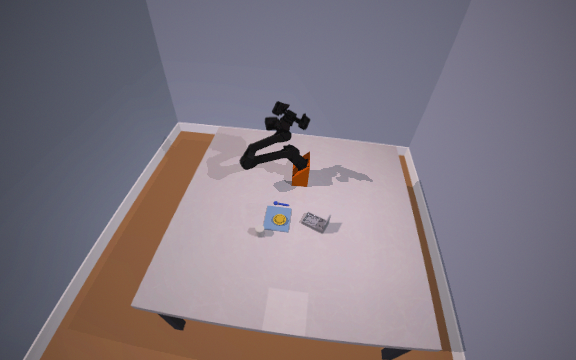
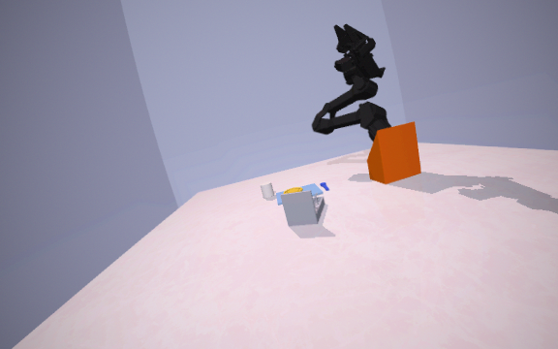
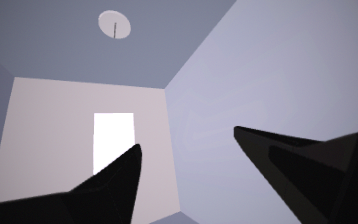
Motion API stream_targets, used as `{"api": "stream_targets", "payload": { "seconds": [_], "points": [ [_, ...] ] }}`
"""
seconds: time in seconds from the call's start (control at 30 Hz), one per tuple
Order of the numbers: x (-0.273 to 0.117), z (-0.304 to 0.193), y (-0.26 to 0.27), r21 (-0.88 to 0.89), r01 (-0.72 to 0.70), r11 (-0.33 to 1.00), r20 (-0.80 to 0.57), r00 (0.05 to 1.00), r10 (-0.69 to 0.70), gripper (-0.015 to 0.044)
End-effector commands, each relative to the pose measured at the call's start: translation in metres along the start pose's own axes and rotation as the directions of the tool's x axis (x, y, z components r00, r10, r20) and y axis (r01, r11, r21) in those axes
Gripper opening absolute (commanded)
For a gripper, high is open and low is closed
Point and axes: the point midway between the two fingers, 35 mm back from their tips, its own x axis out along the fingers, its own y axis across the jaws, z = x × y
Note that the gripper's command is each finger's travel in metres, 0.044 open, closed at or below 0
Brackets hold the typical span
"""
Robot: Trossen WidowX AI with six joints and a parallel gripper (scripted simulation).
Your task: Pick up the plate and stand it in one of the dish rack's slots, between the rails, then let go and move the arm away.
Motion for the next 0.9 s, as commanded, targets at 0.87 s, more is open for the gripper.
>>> {"api": "stream_targets", "payload": {
  "seconds": [0.87],
  "points": [
    [0.078,0.037,-0.049,-0.615,0.301,0.729,0.295,0.945,-0.142,0.04]
  ]
}}
